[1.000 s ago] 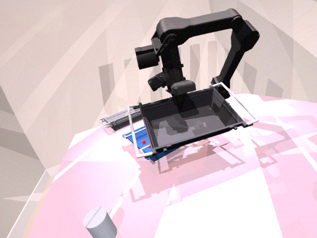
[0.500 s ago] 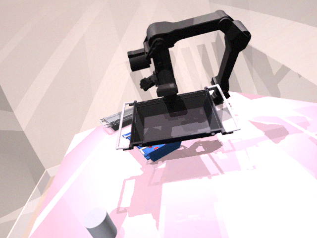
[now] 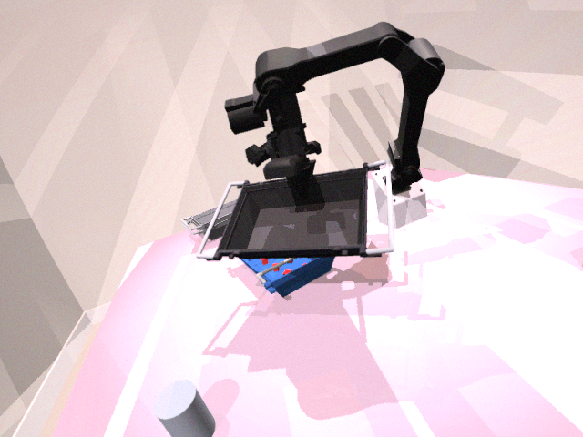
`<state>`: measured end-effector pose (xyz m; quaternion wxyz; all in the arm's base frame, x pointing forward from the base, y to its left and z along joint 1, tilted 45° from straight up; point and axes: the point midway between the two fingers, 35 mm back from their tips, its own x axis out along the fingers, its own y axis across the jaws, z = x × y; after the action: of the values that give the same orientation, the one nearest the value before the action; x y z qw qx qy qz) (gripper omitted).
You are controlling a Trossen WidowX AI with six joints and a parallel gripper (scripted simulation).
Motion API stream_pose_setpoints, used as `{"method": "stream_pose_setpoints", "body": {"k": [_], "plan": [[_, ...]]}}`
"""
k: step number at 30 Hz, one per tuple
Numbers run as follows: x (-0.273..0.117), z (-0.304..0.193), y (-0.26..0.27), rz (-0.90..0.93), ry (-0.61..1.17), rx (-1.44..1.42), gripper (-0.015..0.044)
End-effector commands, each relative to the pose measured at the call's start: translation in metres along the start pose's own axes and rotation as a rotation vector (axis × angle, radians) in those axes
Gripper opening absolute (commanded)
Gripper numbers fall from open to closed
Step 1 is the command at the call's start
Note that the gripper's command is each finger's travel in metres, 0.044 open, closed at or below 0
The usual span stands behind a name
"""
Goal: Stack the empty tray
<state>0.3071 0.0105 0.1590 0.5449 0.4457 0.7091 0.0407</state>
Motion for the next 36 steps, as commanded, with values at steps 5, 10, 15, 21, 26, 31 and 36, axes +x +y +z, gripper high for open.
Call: {"method": "stream_pose_setpoints", "body": {"k": [5, 10, 15, 21, 26, 31, 36], "plan": [[-0.004, 0.018, -0.011, 0.012, -0.01, 0.133, 0.0], [-0.003, 0.028, -0.018, 0.012, -0.007, 0.219, 0.0], [-0.003, 0.037, -0.026, 0.013, -0.004, 0.305, 0.0], [-0.002, 0.047, -0.036, 0.014, 0.001, 0.408, 0.0], [-0.001, 0.056, -0.045, 0.015, 0.005, 0.493, 0.0], [0.0, 0.064, -0.054, 0.016, 0.01, 0.578, 0.0], [0.001, 0.072, -0.064, 0.017, 0.015, 0.664, 0.0]]}}
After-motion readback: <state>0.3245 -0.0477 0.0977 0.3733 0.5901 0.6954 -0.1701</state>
